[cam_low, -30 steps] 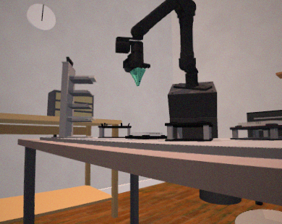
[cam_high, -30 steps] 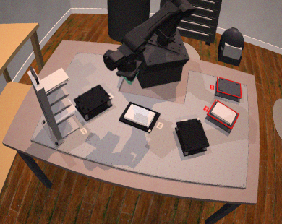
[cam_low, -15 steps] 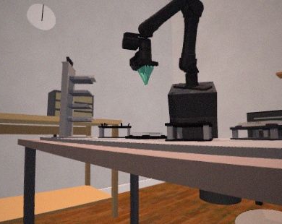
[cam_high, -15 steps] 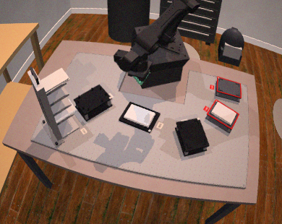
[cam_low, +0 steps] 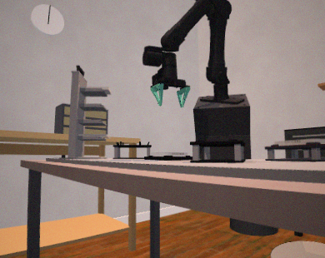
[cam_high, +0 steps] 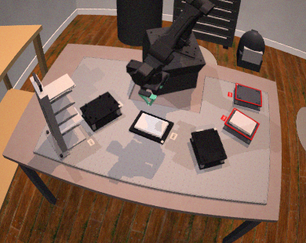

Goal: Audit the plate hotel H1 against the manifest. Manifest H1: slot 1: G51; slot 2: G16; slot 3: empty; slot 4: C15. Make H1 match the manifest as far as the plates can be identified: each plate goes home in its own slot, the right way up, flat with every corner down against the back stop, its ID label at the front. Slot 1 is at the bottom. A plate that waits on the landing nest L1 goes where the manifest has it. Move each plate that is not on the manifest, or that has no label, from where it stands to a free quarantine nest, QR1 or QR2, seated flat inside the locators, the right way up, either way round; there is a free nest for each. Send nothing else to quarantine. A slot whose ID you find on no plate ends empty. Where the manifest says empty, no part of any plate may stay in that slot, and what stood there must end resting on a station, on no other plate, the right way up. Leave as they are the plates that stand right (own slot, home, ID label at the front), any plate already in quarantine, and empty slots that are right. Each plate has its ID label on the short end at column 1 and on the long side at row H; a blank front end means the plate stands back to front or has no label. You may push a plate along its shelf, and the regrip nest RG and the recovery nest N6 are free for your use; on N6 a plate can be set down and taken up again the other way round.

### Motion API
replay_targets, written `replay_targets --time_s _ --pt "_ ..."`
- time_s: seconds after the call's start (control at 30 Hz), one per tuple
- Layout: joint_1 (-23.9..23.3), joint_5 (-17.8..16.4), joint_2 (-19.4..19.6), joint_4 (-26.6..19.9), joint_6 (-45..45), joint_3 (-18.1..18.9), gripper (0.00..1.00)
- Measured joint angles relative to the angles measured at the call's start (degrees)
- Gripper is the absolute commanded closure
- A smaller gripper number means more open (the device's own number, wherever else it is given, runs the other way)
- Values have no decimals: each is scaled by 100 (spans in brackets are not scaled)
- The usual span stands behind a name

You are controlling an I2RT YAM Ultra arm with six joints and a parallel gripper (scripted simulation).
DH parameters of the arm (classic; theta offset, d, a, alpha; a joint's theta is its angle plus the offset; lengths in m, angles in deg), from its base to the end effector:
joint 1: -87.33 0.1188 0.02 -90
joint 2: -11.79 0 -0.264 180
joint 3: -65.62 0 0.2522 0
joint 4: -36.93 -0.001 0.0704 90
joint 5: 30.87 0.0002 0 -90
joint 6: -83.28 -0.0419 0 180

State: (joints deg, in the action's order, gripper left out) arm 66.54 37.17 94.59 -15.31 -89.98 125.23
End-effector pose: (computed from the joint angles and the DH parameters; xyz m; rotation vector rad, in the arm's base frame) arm 0.2359 -0.0717 0.1756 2.3521 1.9318 0.7065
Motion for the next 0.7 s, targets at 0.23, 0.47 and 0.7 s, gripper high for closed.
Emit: replay_targets --time_s 0.23,0.47,0.7 --pt "136 55 245 529 -179 -146 0" --pt "330 105 662 1106 -352 -319 0" --pt "505 160 1106 1716 -527 -426 0"
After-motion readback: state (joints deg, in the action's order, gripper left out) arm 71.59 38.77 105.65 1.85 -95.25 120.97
